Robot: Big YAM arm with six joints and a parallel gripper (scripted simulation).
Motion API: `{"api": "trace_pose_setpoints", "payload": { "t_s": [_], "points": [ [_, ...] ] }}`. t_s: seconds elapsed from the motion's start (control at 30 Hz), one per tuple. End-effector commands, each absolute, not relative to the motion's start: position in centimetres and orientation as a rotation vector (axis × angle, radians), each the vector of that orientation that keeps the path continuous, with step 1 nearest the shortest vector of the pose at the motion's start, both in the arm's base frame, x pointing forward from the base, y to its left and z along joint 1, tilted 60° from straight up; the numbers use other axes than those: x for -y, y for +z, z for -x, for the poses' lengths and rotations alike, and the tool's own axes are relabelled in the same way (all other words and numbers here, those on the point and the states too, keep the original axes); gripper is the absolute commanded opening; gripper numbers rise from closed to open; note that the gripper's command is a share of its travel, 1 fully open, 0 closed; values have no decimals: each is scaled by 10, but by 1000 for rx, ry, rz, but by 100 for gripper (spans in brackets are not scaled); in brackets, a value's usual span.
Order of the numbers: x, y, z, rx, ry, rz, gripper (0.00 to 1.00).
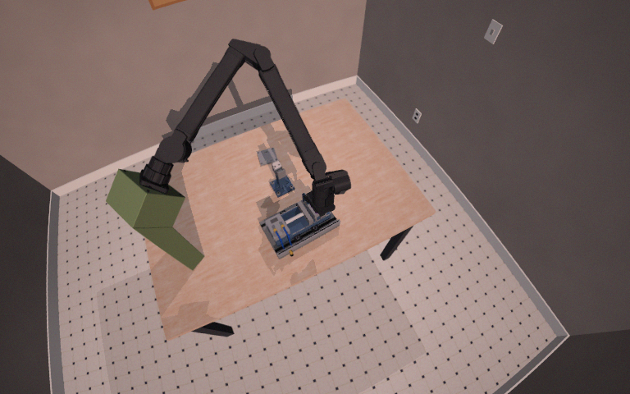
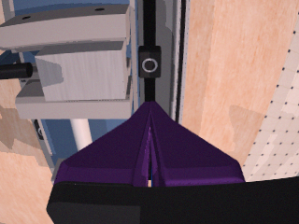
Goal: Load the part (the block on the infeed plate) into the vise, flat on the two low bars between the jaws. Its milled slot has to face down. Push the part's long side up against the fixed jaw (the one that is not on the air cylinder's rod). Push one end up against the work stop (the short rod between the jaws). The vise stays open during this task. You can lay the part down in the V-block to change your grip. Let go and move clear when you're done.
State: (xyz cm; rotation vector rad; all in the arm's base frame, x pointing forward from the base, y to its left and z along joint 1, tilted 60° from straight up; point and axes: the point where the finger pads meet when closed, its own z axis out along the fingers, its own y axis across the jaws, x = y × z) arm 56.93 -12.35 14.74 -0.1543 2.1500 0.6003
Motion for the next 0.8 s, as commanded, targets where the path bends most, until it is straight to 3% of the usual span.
{"api": "trace_pose_setpoints", "payload": {
  "t_s": [0.0,0.77],
  "points": [
    [110,146,-584,-2143,613,169,0],
    [98,135,-600,-2143,615,168,0]
  ]
}}
